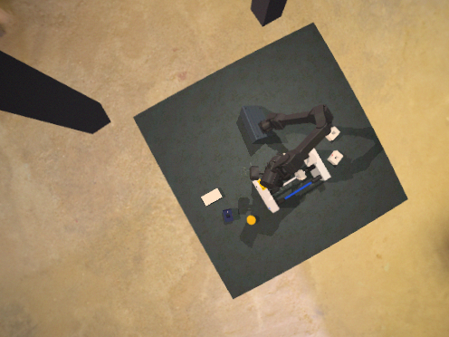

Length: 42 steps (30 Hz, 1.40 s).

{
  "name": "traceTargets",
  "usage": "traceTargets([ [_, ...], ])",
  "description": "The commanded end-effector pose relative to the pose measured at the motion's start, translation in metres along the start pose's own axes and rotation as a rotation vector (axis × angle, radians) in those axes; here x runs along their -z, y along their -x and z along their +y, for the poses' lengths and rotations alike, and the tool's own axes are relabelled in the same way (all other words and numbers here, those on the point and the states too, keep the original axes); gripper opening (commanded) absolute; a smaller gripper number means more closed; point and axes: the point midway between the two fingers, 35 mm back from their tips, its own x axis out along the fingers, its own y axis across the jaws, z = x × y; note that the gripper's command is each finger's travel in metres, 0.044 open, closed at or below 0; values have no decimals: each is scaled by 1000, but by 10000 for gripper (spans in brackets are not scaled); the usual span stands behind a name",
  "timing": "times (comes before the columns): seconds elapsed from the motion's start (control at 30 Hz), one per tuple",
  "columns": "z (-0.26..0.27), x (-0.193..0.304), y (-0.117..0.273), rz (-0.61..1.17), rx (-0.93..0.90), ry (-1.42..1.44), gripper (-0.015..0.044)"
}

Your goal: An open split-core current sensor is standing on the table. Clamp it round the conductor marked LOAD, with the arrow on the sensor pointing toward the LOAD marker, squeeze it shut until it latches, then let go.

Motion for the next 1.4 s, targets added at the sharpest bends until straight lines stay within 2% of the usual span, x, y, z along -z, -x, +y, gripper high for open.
traceTargets([
  [0.0, 35, 22, -10, 88, -23, 131, 440],
  [0.27, 123, 119, -27, 372, -129, 559, 440],
  [0.57, 125, 123, -29, 378, -132, 569, 440],
  [1.37, 126, 136, -66, 376, -131, 569, 440],
])
